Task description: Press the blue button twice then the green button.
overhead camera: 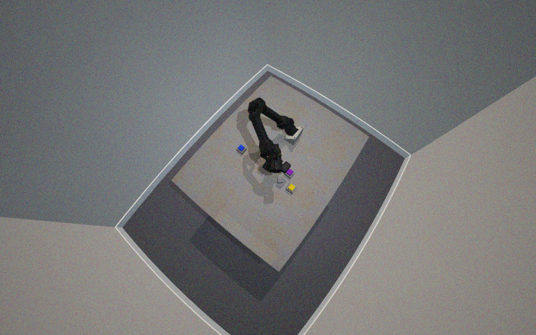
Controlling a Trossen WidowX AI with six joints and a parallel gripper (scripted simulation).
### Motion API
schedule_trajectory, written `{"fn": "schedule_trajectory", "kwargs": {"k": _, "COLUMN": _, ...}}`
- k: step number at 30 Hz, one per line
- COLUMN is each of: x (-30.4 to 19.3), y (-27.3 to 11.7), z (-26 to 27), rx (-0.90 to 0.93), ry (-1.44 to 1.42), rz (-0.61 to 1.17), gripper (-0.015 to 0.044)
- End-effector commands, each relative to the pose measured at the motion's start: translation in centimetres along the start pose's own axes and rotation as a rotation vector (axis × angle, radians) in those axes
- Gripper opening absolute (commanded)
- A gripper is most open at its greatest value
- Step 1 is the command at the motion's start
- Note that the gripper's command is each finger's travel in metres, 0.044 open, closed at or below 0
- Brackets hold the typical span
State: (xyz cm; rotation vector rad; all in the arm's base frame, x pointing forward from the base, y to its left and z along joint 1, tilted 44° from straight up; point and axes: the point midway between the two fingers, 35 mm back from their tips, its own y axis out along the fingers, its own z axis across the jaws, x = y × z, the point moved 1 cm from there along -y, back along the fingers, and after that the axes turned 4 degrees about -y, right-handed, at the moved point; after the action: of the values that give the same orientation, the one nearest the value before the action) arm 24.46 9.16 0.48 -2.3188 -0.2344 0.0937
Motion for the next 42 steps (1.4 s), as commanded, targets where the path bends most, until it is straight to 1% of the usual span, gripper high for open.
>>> {"fn": "schedule_trajectory", "kwargs": {"k": 1, "x": 0.0, "y": 0.2, "z": 0.0, "rx": -0.004, "ry": -0.005, "rz": -0.001, "gripper": 0.002}}
{"fn": "schedule_trajectory", "kwargs": {"k": 16, "x": 0.0, "y": 0.2, "z": 0.0, "rx": -0.004, "ry": -0.005, "rz": -0.001, "gripper": 0.002}}
{"fn": "schedule_trajectory", "kwargs": {"k": 17, "x": 0.0, "y": -0.1, "z": 0.0, "rx": 0.0, "ry": 0.0, "rz": -0.001, "gripper": 0.002}}
{"fn": "schedule_trajectory", "kwargs": {"k": 20, "x": 0.0, "y": -2.8, "z": 0.0, "rx": -0.003, "ry": -0.005, "rz": 0.0, "gripper": 0.002}}
{"fn": "schedule_trajectory", "kwargs": {"k": 24, "x": 0.0, "y": -3.0, "z": 0.0, "rx": -0.003, "ry": -0.006, "rz": 0.0, "gripper": 0.002}}
{"fn": "schedule_trajectory", "kwargs": {"k": 27, "x": 0.5, "y": -4.0, "z": 1.8, "rx": 0.003, "ry": -0.007, "rz": -0.002, "gripper": 0.0099}}
{"fn": "schedule_trajectory", "kwargs": {"k": 32, "x": 1.2, "y": -6.9, "z": 8.4, "rx": 0.014, "ry": -0.008, "rz": -0.003, "gripper": 0.023}}
{"fn": "schedule_trajectory", "kwargs": {"k": 36, "x": 0.3, "y": -8.8, "z": 13.9, "rx": 0.011, "ry": -0.007, "rz": -0.001, "gripper": 0.0335}}
{"fn": "schedule_trajectory", "kwargs": {"k": 38, "x": -0.3, "y": -9.3, "z": 15.7, "rx": 0.008, "ry": -0.005, "rz": -0.001, "gripper": 0.0387}}
{"fn": "schedule_trajectory", "kwargs": {"k": 39, "x": -0.3, "y": -9.4, "z": 15.9, "rx": 0.007, "ry": -0.005, "rz": -0.001, "gripper": 0.04}}
{"fn": "schedule_trajectory", "kwargs": {"k": 42, "x": -0.3, "y": -9.4, "z": 15.9, "rx": 0.007, "ry": -0.005, "rz": -0.001, "gripper": 0.04}}
